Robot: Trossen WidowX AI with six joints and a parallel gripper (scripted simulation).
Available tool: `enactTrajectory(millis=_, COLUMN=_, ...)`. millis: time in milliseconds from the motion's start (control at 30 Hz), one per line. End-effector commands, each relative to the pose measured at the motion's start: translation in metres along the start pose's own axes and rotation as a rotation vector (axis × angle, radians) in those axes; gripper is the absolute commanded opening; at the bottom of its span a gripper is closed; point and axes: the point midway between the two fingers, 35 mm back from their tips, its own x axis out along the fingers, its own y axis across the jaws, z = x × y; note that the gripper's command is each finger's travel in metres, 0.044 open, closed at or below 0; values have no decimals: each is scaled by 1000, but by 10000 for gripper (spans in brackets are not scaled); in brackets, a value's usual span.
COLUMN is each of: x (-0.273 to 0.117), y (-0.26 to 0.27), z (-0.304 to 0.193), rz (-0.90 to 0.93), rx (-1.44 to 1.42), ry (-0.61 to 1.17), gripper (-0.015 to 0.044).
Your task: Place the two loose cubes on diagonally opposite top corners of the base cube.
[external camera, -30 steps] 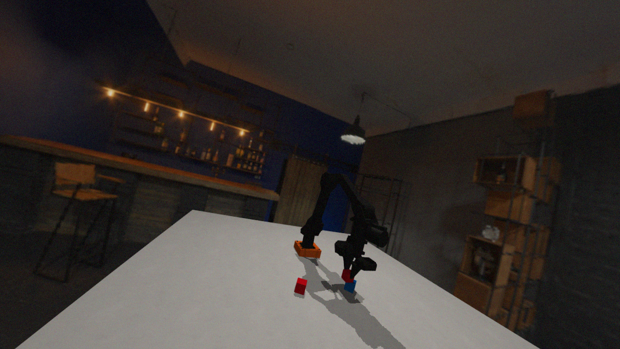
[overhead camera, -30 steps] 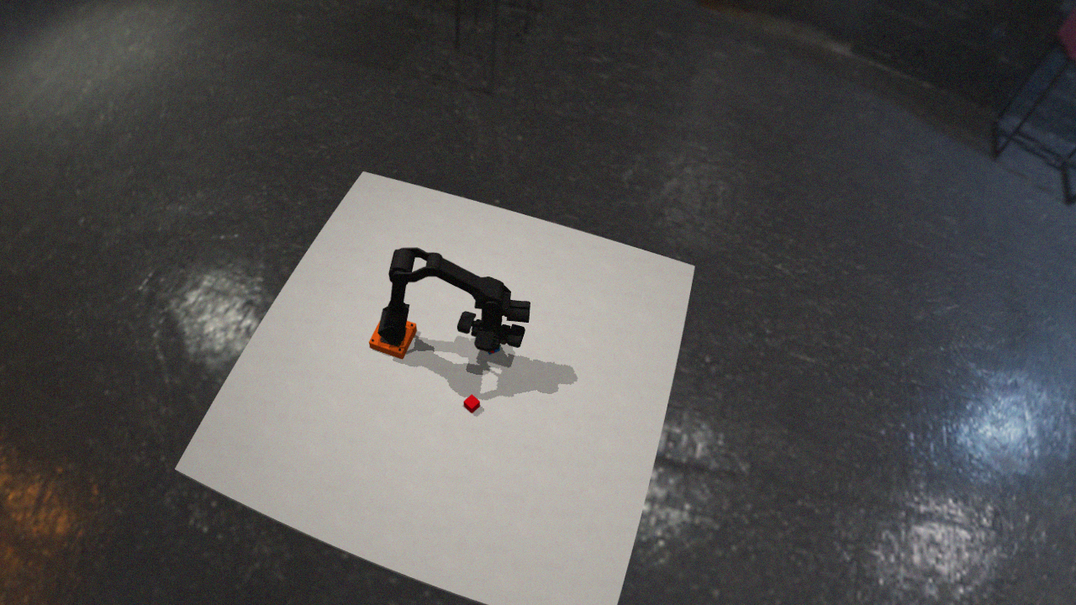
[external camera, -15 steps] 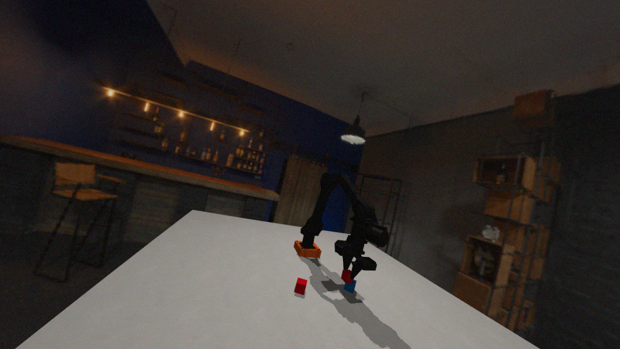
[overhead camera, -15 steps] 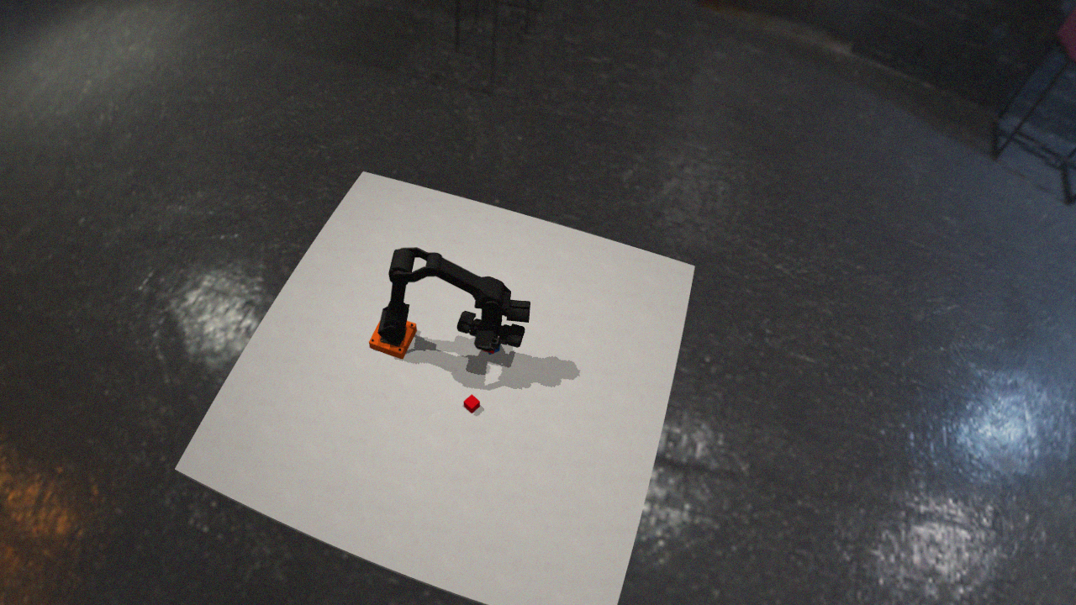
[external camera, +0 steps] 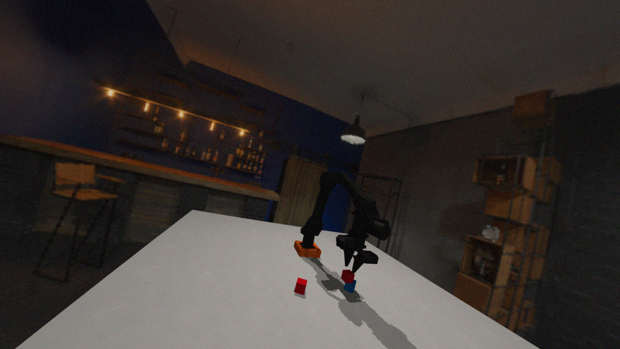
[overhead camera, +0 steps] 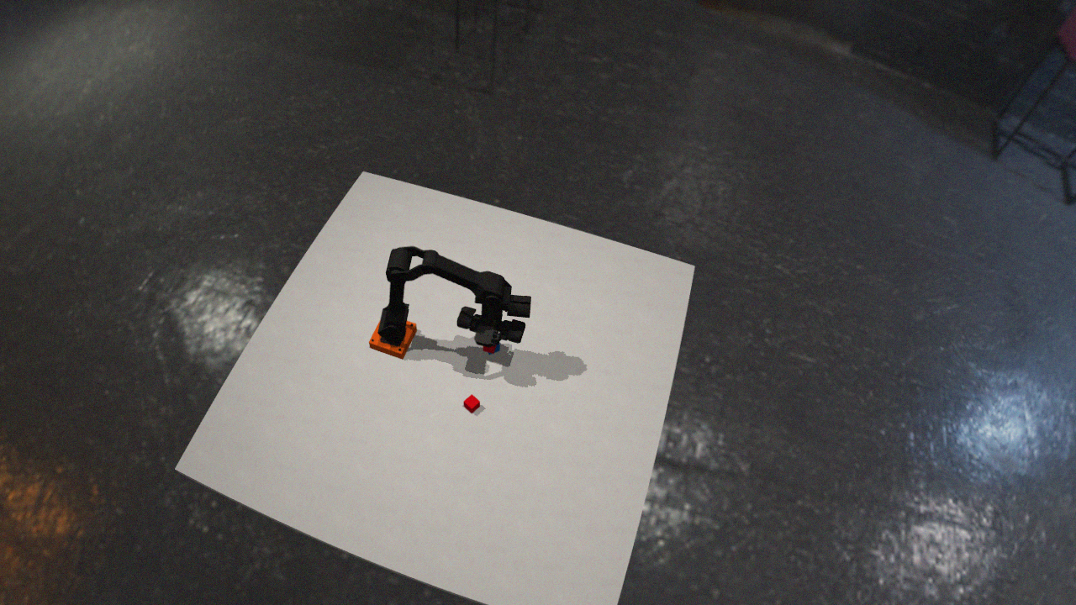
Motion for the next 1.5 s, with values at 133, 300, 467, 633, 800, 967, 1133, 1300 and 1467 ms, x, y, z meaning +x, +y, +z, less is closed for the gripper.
enactTrajectory(millis=133, x=-4, y=1, z=2, rz=3, rx=-30, ry=1, gripper=258)
enactTrajectory(millis=300, x=-8, y=6, z=16, rz=4, rx=-246, ry=0, gripper=265)
enactTrajectory(millis=467, x=-11, y=10, z=32, rz=5, rx=-471, ry=-1, gripper=265)
enactTrajectory(millis=633, x=-15, y=13, z=47, rz=5, rx=-695, ry=-2, gripper=265)
enactTrajectory(millis=800, x=-19, y=15, z=63, rz=5, rx=-919, ry=-4, gripper=265)
enactTrajectory(millis=967, x=-23, y=16, z=79, rz=5, rx=-1144, ry=-6, gripper=265)
enactTrajectory(millis=1133, x=-27, y=17, z=96, rz=4, rx=-1368, ry=-7, gripper=265)
enactTrajectory(millis=1300, x=-31, y=16, z=112, rz=3, rx=-1593, ry=-9, gripper=265)
enactTrajectory(millis=1467, x=-35, y=15, z=128, rz=1, rx=-1817, ry=-11, gripper=265)
